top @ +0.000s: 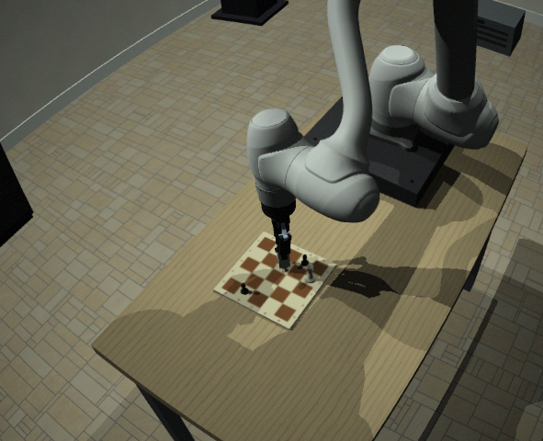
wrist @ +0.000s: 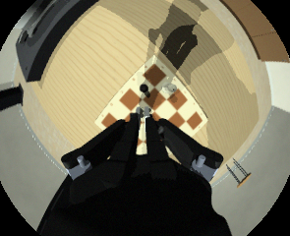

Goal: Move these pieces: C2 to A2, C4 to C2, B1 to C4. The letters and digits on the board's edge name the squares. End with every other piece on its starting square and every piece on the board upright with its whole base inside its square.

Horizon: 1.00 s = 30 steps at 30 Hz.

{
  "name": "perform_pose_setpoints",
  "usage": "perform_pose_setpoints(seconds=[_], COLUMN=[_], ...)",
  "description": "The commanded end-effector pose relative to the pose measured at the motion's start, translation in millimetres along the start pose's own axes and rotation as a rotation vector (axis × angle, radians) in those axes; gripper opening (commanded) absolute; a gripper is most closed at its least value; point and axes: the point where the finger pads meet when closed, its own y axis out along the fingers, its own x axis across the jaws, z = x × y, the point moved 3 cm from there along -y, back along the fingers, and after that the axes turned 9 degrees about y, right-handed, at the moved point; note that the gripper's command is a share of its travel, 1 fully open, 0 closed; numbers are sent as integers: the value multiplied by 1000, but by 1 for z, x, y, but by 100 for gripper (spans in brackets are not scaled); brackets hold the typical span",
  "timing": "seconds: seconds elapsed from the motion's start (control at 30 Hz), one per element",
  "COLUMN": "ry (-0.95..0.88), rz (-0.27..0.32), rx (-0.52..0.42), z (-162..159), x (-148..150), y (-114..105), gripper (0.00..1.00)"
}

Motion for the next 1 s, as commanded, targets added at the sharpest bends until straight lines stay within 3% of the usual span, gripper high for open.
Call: perform_pose_setpoints(seconds=[0.0,0.97], ry=[0,0], rz=[0,0], rx=[0,0], z=[0,0], x=[0,0], y=[0,4], gripper=[0,0])
